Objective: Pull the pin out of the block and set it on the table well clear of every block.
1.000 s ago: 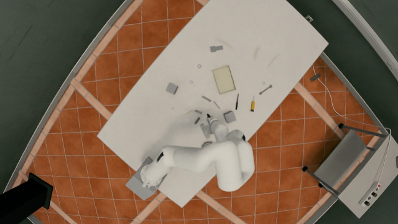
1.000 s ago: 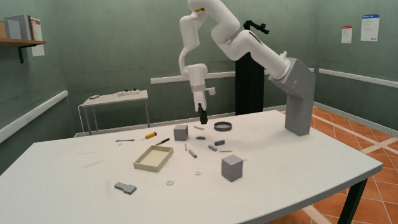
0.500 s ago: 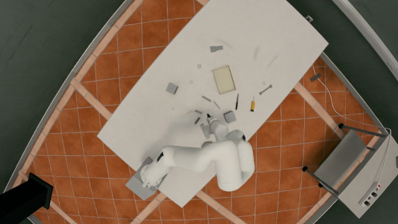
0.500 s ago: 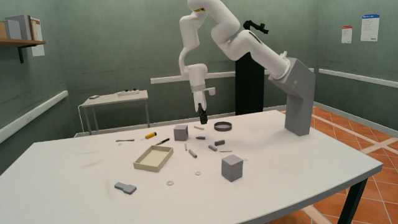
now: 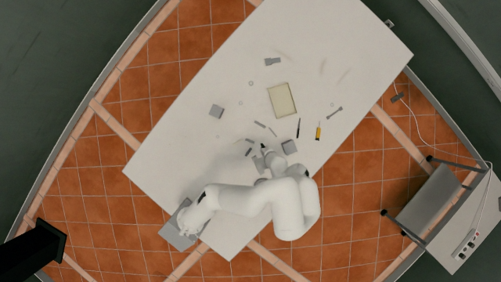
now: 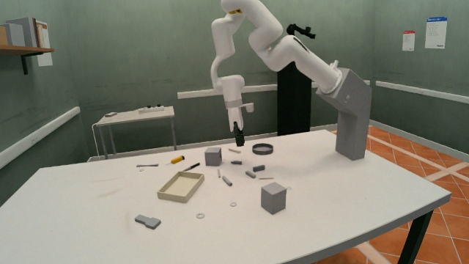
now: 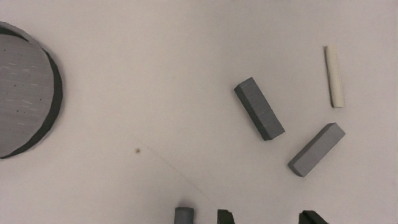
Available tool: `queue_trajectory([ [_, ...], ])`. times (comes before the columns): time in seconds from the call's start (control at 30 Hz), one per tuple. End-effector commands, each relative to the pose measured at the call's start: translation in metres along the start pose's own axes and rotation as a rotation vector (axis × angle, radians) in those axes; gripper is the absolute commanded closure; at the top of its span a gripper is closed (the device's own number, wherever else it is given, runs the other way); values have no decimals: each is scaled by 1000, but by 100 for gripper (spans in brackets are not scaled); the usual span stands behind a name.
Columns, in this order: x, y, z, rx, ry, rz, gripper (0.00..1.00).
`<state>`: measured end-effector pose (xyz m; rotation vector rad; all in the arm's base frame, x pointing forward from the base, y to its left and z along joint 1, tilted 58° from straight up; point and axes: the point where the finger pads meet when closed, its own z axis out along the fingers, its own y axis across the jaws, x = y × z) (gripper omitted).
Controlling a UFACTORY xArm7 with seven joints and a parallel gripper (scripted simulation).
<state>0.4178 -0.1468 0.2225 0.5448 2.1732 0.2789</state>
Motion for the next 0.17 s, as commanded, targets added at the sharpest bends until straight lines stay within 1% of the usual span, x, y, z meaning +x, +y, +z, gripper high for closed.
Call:
queue_trajectory([
  [0.0, 0, 0, 0, 0, -1, 1, 61],
  [0.13, 0, 0, 0, 0, -1, 1, 61],
])
